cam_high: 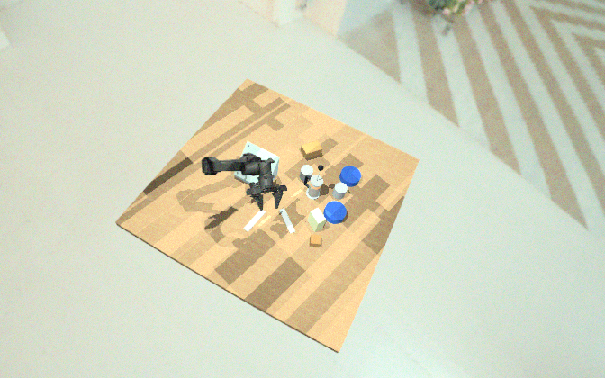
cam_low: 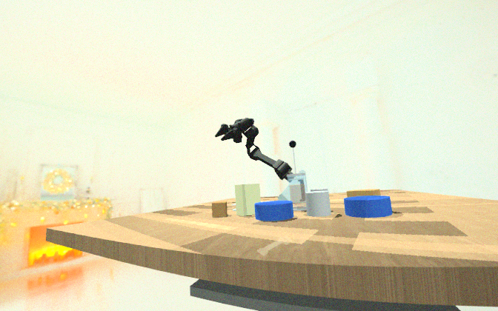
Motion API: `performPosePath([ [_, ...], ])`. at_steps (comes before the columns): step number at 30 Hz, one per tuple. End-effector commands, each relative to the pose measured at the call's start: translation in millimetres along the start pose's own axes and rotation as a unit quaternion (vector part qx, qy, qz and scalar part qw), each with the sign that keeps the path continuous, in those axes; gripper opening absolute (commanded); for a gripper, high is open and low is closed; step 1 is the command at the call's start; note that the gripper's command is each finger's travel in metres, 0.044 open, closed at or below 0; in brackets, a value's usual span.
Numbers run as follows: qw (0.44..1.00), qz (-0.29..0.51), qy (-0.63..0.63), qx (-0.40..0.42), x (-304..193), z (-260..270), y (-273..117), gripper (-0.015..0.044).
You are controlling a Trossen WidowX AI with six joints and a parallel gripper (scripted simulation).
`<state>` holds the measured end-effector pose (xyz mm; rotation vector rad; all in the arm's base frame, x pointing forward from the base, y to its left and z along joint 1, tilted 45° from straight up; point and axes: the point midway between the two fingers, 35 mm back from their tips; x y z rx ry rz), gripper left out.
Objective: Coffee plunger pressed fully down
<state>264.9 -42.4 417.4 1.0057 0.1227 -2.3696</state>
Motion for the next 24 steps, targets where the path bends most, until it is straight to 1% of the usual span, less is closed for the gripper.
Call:
performPosePath([
  [1, 1.000, 0.002, -0.006, -0.001, -1, -1, 0, 0.0426],
  [2, 1.000, 0.005, -0.017, -0.004, -2, -4, -1, 0.0440],
  [6, 0.996, 0.052, -0.067, -0.017, -19, -21, -8, 0.0440],
  [9, 0.985, 0.090, -0.146, -0.035, -29, -45, -18, 0.0440],
  [10, 0.977, 0.101, -0.185, -0.042, -33, -54, -22, 0.0440],
  [13, 0.959, 0.133, -0.246, -0.053, -40, -73, -31, 0.0440],
  [15, 0.927, 0.159, -0.334, -0.064, -44, -96, -41, 0.0440],
  [17, 0.874, 0.196, -0.438, -0.075, -47, -124, -57, 0.0440],
  [19, 0.800, 0.233, -0.546, -0.081, -46, -154, -75, 0.0440],
  [21, 0.711, 0.272, -0.644, -0.080, -42, -183, -95, 0.0440],
  [24, 0.553, 0.326, -0.764, -0.068, -28, -222, -126, 0.0440],
])
Point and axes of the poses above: the point midway between the two fingers, 35 mm back from their tips, its own y axis out along the fingers, its own z axis across the jaws, x = y × z, and after that the axes turned 12 degrees about y, right-handed
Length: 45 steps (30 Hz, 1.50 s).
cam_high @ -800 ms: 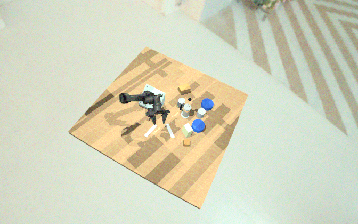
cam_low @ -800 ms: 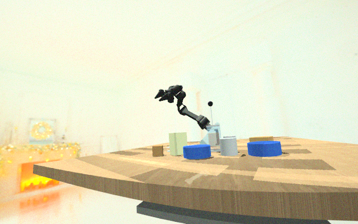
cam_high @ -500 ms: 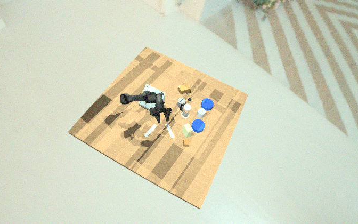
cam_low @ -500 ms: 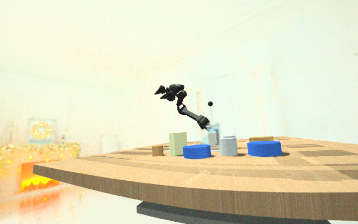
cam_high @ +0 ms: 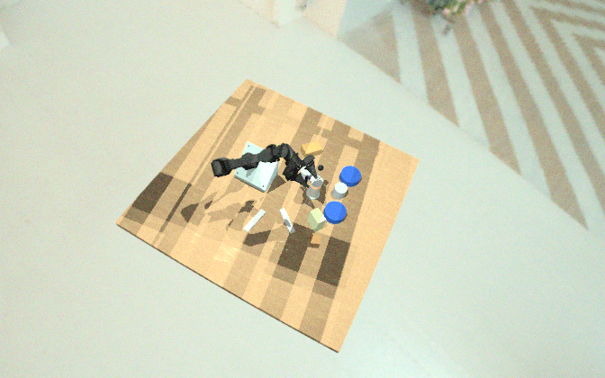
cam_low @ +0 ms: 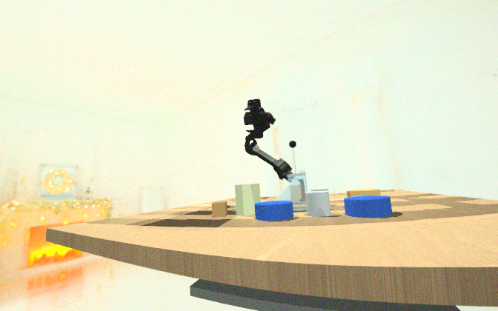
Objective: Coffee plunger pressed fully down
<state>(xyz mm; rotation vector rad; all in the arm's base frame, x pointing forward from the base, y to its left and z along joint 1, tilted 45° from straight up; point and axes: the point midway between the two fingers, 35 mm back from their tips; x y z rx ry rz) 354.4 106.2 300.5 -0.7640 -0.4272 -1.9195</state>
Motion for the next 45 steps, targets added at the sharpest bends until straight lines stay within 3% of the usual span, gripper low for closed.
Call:
performPosePath([
  [1, 0.962, 0.086, -0.257, 0.006, -65, -13, -18, 0.0440],
  [7, 0.779, 0.188, -0.597, 0.041, -137, -57, -57, 0.0440],
  [9, 0.712, 0.209, -0.668, 0.054, -151, -70, -69, 0.0440],
  [10, 0.705, 0.211, -0.675, 0.056, -152, -72, -71, 0.0440],
  [21, 0.702, 0.212, -0.678, 0.057, -154, -128, -54, 0.0440],
  [45, 0.701, 0.213, -0.678, 0.058, -165, -135, -26, 0.0440],
])
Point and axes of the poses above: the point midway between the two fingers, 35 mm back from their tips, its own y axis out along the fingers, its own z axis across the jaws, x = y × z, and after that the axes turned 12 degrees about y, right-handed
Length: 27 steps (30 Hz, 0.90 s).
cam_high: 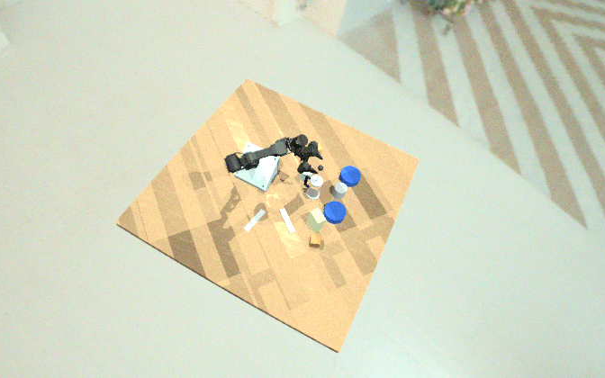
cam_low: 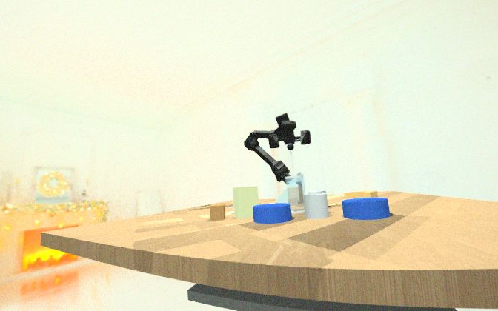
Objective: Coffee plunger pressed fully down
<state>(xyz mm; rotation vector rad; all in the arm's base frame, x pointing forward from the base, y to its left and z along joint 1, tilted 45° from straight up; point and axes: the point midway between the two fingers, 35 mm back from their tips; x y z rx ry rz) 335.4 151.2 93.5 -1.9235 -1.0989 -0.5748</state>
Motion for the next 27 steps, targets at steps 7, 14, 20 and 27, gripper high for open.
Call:
performPosePath([
  [7, 1.000, 0.000, -0.002, 0.000, -1.7, -0.5, 13.9, 0.0440],
  [14, 1.000, 0.000, -0.002, 0.000, -1.7, -0.5, 13.9, 0.0256],
  [20, 1.000, 0.000, -0.002, 0.000, -1.7, -0.5, 13.9, 0.0119],
  [27, 1.000, 0.000, -0.002, 0.000, -1.7, -0.5, 13.9, 0.0119],
])
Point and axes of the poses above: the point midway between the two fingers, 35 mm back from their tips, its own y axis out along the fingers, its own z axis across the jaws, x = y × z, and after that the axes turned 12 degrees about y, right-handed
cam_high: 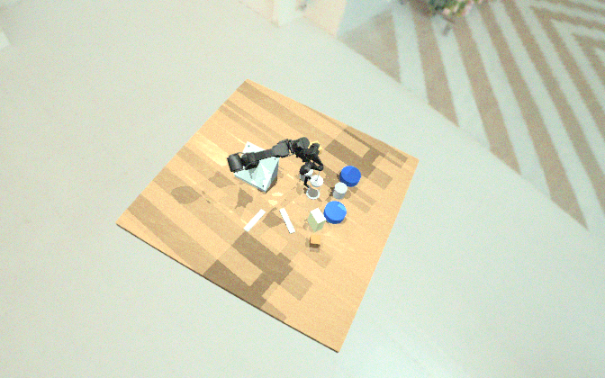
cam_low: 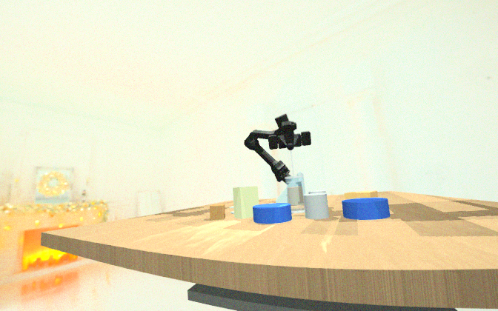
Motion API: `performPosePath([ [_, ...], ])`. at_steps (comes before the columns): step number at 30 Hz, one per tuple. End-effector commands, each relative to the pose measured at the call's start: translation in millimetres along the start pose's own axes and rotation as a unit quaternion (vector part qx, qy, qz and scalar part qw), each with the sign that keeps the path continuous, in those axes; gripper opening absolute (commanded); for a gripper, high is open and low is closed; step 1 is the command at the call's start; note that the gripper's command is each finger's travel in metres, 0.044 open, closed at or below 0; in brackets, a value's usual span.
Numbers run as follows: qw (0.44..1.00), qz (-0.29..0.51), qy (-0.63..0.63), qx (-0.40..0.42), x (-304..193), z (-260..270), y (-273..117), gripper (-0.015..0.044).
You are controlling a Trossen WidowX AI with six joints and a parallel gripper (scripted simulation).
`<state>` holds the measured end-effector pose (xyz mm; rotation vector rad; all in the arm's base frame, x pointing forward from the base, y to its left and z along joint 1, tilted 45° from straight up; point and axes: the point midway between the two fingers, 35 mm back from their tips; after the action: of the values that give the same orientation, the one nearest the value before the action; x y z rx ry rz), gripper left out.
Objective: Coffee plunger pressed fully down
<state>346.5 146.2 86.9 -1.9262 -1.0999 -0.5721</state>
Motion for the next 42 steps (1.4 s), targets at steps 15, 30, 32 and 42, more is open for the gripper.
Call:
performPosePath([
  [15, 1.000, 0.001, 0.000, 0.001, -15, -1, 13, 0.0119],
  [30, 1.000, 0.002, 0.000, 0.002, -34, -3, 29, 0.0119],
  [32, 1.000, 0.002, 0.000, 0.002, -37, -3, 31, 0.0119],
  [42, 1.000, 0.002, -0.001, 0.001, -50, -6, 41, 0.0119],
])
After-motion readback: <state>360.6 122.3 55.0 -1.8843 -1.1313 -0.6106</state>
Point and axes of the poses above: the point midway between the two fingers, 35 mm back from their tips, its own y axis out along the fingers, its own z axis across the jaws, x = y × z, and after that the axes turned 12 degrees about y, right-handed
